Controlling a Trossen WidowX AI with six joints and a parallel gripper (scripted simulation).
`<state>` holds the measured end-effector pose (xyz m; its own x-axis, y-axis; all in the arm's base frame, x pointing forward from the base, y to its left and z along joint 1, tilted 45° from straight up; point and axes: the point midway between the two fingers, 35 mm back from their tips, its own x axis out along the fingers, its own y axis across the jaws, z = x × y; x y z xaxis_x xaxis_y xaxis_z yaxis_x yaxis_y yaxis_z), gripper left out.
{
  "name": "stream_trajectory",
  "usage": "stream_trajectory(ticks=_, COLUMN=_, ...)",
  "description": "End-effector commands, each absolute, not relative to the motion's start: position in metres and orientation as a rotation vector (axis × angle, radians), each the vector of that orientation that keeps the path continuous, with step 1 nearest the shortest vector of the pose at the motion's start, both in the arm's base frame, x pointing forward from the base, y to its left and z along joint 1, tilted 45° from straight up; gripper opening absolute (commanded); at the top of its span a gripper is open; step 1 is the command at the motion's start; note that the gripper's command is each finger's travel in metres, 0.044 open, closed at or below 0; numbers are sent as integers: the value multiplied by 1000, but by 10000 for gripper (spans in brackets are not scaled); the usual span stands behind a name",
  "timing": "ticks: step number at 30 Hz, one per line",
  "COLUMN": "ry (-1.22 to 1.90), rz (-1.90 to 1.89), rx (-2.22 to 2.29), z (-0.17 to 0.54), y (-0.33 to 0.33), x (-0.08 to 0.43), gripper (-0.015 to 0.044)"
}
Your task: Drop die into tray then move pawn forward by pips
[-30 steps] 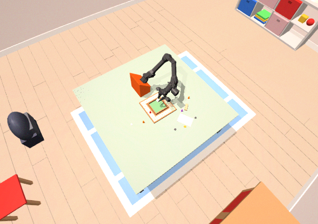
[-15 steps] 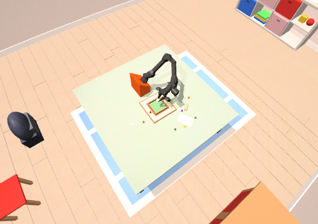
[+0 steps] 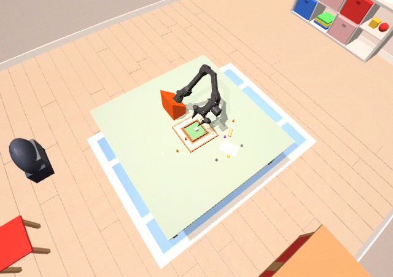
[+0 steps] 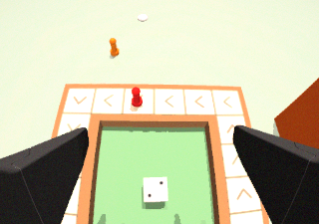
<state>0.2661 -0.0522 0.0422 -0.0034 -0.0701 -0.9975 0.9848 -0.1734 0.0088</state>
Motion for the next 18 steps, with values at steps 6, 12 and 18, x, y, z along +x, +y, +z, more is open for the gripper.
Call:
stream_trajectory(ticks=6, ry=1529, rz=-1034, rx=1678, z=5, y=-42, x=265, gripper=440)
stream_trajectory(ticks=12, ry=1600, rz=-789, rx=1922, z=-1, y=-43, x=270, gripper=440)
stream_trajectory(ticks=18, ry=1592, rz=-875, rx=1854, z=0, y=-42, x=266, gripper=440)
